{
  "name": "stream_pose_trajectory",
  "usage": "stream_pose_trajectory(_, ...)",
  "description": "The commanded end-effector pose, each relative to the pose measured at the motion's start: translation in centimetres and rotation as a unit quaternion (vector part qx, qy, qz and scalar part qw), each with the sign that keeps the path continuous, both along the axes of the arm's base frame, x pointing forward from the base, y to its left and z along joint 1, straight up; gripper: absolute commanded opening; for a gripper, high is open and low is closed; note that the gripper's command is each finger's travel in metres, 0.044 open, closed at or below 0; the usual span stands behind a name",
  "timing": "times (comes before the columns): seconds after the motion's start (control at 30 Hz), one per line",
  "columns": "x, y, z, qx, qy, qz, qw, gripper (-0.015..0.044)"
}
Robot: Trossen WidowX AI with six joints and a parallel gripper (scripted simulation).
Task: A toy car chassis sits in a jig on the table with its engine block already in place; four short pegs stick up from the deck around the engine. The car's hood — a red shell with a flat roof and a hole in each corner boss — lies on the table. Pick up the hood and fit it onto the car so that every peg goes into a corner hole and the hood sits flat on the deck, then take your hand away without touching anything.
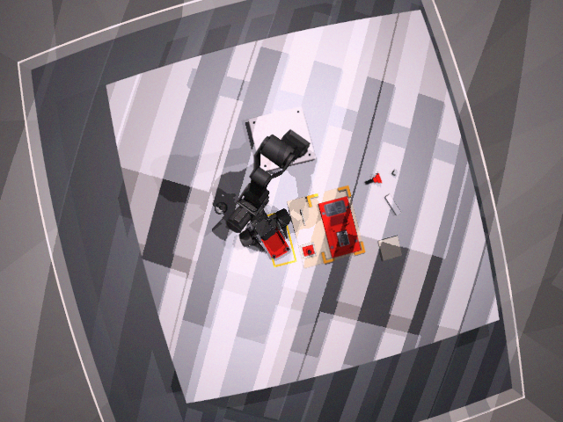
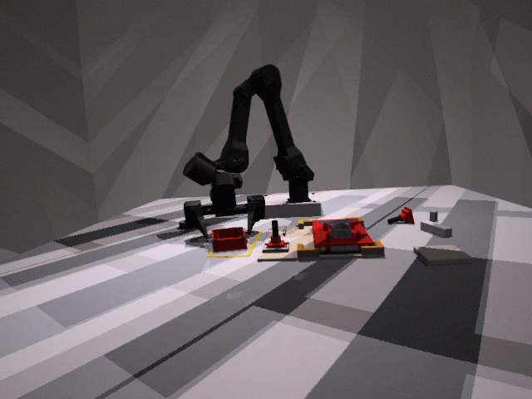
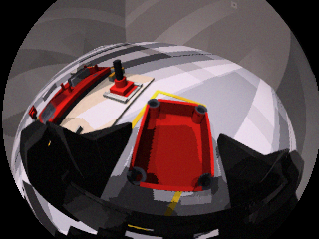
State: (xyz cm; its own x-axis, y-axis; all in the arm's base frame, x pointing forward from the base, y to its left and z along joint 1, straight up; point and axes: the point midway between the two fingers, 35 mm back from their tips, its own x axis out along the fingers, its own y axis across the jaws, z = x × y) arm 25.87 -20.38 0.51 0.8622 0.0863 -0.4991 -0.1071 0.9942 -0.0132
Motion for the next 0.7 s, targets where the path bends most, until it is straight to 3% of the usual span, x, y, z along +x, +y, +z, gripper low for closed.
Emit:
stream_pose_trajectory(0.0,0.02,0.04,-0.12,-0.001,-0.003,0.002,1.000,0.0440)
stream_pose_trajectory(0.4,-0.01,0.06,-0.72,-0.001,-0.003,0.002,1.000,0.0440)
stream_pose_trajectory(0.53,-0.03,0.01,-0.65,0.000,0.000,0.000,1.000,0.0335)
stream_pose_trajectory(0.67,-0.03,0.01,-0.65,0.000,0.000,0.000,1.000,0.0308)
